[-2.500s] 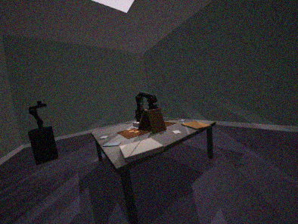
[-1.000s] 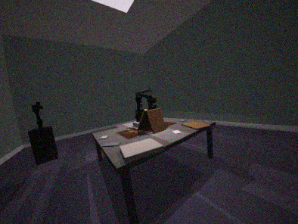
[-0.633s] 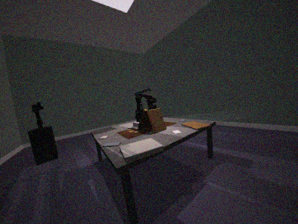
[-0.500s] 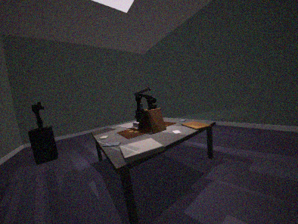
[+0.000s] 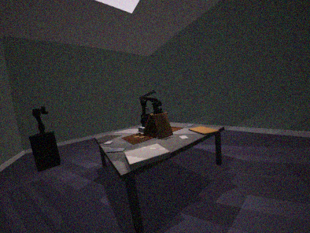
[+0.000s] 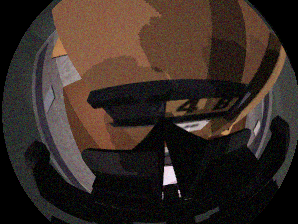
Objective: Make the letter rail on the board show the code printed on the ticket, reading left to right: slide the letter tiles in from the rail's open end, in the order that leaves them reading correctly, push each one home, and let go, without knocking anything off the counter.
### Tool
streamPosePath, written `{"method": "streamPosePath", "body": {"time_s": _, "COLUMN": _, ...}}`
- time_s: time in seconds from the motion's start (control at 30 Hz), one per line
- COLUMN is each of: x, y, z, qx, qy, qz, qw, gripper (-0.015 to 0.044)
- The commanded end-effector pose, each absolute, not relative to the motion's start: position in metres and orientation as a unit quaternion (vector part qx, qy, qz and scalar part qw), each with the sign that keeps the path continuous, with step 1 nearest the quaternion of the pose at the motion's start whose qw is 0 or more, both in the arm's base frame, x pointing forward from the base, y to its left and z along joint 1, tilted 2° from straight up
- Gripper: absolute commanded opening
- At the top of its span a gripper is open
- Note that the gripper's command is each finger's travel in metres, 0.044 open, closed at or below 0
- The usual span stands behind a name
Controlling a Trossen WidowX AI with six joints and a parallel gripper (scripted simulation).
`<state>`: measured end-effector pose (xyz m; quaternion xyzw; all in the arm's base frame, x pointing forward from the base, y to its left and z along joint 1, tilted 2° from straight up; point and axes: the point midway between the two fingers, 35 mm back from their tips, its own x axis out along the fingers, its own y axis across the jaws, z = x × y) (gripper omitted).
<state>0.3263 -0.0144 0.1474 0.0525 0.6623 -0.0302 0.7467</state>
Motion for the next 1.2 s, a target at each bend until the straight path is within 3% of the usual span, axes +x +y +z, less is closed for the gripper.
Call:
{"method": "streamPosePath", "body": {"time_s": 0.0, "x": 0.321, "y": -0.015, "z": 0.152, "qx": 0.052, "qy": 0.662, "qz": -0.033, "qw": 0.747, "gripper": 0.0}}
{"method": "streamPosePath", "body": {"time_s": 0.2, "x": 0.318, "y": -0.014, "z": 0.156, "qx": 0.052, "qy": 0.662, "qz": -0.033, "qw": 0.747, "gripper": 0.0}}
{"method": "streamPosePath", "body": {"time_s": 0.77, "x": 0.246, "y": -0.055, "z": 0.239, "qx": 0.055, "qy": 0.455, "qz": -0.045, "qw": 0.888, "gripper": 0.044}}
{"method": "streamPosePath", "body": {"time_s": 0.93, "x": 0.219, "y": -0.056, "z": 0.261, "qx": 0.037, "qy": 0.377, "qz": -0.049, "qw": 0.924, "gripper": 0.044}}
{"method": "streamPosePath", "body": {"time_s": 1.17, "x": 0.219, "y": -0.056, "z": 0.262, "qx": 0.036, "qy": 0.374, "qz": -0.049, "qw": 0.926, "gripper": 0.044}}
